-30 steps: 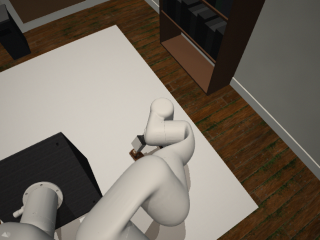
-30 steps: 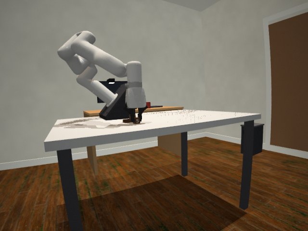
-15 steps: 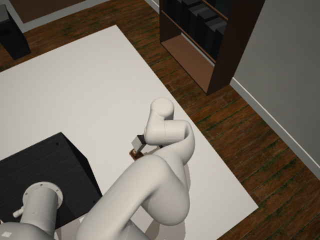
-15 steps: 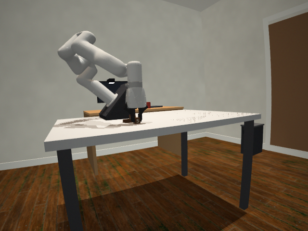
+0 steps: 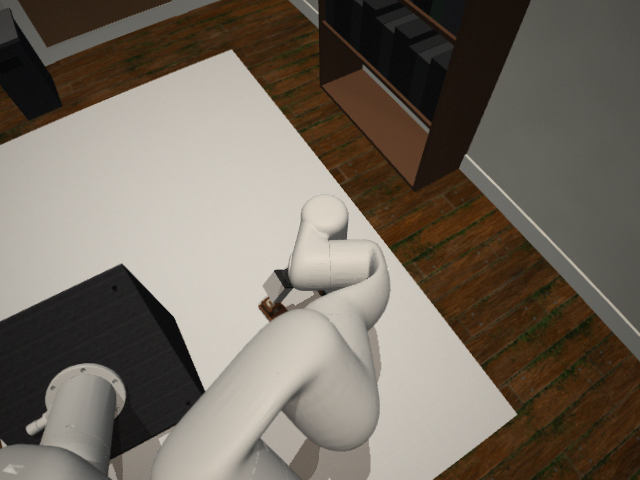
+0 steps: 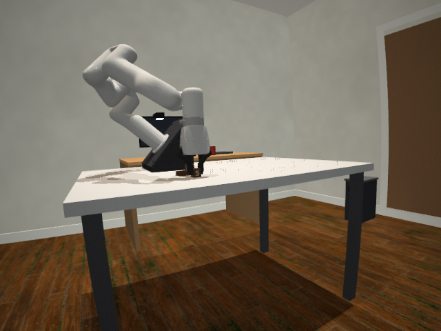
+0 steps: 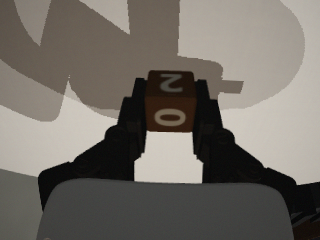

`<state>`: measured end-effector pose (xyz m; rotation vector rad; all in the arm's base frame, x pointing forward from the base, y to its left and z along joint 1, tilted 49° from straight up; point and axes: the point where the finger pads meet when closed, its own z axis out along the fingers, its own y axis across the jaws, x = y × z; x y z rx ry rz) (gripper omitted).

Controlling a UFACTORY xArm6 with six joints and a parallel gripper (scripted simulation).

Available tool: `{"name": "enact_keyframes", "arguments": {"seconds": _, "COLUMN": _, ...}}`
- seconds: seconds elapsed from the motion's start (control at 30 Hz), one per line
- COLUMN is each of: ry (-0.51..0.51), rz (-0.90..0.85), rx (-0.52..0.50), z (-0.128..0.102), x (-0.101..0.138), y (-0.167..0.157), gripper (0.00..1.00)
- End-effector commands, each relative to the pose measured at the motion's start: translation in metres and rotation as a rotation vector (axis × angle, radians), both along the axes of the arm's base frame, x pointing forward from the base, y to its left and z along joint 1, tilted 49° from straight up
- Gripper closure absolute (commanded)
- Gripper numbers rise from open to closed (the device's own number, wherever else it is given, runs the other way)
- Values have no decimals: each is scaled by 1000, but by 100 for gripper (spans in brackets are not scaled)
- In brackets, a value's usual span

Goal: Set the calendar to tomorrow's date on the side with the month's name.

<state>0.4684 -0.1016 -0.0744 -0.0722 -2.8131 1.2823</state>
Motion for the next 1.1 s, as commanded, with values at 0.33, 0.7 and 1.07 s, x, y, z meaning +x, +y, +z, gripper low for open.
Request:
{"name": "enact_keyframes", "arguments": {"seconds": 0.33, "ry": -3, "rz": 2, "rx": 1, "z": 1, "x": 1, "y": 1, "gripper": 73}}
{"name": "enact_keyframes", "arguments": {"seconds": 0.7, "ry": -3, "rz": 2, "rx": 1, "z": -1, "x": 1, "y": -1, "gripper": 73}}
{"name": "enact_keyframes", "arguments": {"seconds": 1.07, "ry": -3, "rz": 2, "rx": 1, "z": -1, "x": 1, "y": -2, "gripper": 73}}
